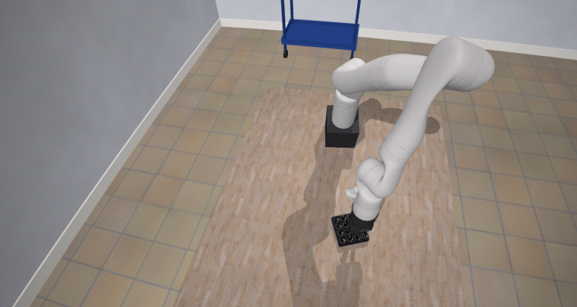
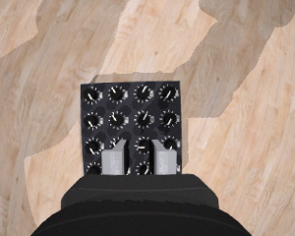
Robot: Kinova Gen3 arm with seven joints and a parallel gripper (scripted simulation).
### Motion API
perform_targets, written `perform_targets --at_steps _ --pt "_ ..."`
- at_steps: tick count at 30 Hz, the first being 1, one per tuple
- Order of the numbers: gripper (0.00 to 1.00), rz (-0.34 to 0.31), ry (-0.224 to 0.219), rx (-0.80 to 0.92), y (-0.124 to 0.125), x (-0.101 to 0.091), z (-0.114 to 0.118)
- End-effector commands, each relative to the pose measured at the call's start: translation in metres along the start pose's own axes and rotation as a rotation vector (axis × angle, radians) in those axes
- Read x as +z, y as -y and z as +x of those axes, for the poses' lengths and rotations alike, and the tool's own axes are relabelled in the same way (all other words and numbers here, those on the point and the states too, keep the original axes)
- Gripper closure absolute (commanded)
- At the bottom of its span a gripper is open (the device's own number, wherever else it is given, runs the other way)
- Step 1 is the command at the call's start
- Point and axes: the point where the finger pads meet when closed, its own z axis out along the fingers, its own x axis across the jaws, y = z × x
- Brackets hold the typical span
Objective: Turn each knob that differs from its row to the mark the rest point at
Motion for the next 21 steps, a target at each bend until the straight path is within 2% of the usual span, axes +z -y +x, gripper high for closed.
perform_targets --at_steps 1,21 --pt "0.54 0.0 -0.008 0.0 0.0002 -0.0076 0.0061" --pt "0.54 0.001 -0.009 -0.001 0.0003 -0.0116 0.0061"
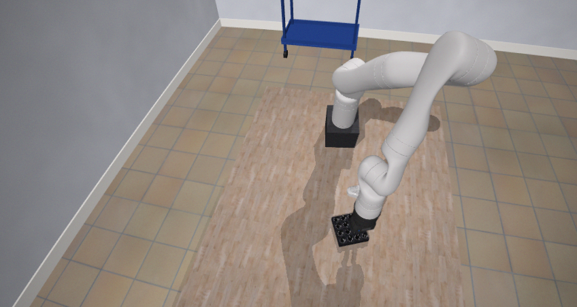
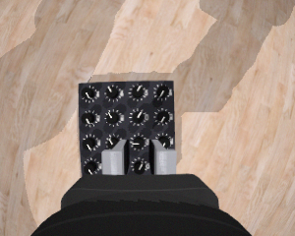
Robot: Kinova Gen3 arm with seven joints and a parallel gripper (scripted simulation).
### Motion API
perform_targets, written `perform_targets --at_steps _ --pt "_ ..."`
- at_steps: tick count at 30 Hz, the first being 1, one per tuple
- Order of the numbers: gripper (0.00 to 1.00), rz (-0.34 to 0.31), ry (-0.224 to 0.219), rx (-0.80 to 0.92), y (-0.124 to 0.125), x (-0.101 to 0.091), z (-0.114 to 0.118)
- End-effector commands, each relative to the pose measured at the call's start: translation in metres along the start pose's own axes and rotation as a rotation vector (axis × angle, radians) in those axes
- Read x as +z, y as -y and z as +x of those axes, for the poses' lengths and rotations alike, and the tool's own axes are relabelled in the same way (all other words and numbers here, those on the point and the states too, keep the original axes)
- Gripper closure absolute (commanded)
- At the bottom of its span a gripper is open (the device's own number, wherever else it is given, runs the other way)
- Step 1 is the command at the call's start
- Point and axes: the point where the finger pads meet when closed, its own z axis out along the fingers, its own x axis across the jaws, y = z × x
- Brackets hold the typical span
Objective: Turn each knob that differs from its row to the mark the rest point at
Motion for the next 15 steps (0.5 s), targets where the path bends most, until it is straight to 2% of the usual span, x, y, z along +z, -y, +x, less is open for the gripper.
perform_targets --at_steps 1,15 --pt "0.54 0.004 -0.003 0.003 0.0025 -0.0016 0.0008" --pt "0.54 0.014 -0.005 -0.145 0.0083 -0.0027 -0.0006"
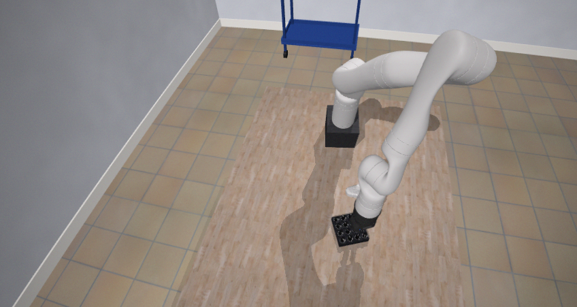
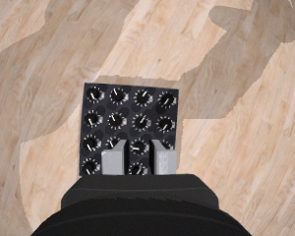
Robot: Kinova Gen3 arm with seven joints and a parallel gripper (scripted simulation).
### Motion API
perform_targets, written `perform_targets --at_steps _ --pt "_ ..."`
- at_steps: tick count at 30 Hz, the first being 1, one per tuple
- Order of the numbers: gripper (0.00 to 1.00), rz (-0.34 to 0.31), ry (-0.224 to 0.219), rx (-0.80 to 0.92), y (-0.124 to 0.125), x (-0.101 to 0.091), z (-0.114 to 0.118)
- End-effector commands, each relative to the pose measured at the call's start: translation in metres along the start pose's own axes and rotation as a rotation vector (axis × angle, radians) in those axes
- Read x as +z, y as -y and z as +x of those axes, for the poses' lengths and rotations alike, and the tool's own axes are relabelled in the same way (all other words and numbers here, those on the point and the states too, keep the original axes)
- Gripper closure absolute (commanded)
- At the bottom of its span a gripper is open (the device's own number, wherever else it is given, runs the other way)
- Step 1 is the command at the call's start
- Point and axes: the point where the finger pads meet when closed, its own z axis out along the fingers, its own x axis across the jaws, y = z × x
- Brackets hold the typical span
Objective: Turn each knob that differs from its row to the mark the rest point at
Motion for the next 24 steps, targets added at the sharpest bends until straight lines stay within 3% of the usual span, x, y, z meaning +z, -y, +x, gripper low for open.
perform_targets --at_steps 1,13,15,24 --pt "0.54 0.004 -0.003 -0.074 0.004 -0.002 0.0" --pt "0.54 0.021 -0.01 -0.519 0.014 -0.006 -0.002" --pt "0.54 0.021 -0.01 -0.519 0.014 -0.006 -0.002" --pt "0.54 0.02 -0.014 -0.935 0.014 -0.011 -0.003"
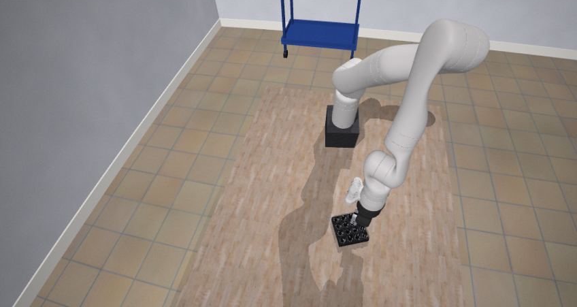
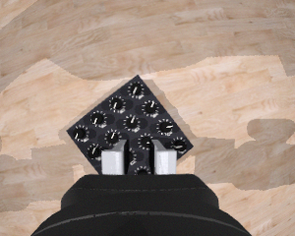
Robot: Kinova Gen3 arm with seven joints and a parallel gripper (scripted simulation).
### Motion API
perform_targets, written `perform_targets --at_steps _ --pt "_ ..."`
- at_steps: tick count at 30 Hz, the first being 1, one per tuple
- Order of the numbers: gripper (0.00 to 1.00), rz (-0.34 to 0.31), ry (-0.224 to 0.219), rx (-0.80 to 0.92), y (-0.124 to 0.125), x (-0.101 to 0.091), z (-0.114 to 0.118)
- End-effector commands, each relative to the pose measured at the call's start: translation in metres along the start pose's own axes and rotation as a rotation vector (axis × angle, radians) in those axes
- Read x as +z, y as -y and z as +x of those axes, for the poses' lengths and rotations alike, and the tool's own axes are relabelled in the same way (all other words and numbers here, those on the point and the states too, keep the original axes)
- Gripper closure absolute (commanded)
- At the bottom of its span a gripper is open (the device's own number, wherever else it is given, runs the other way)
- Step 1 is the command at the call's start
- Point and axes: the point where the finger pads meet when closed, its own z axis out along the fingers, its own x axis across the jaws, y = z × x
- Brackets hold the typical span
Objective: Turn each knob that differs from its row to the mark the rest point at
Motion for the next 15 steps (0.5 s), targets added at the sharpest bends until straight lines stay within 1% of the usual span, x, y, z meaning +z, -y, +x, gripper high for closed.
perform_targets --at_steps 1,6,8,15 --pt "0.54 -0.019 0.01 -0.145 0.0011 -0.0049 -0.0013" --pt "0.54 -0.02 0.018 -0.351 -0.002 -0.0083 -0.003" --pt "0.54 -0.02 0.018 -0.351 -0.002 -0.0083 -0.003" --pt "0.54 -0.021 0.031 -0.568 -0.0071 -0.0124 -0.0054"
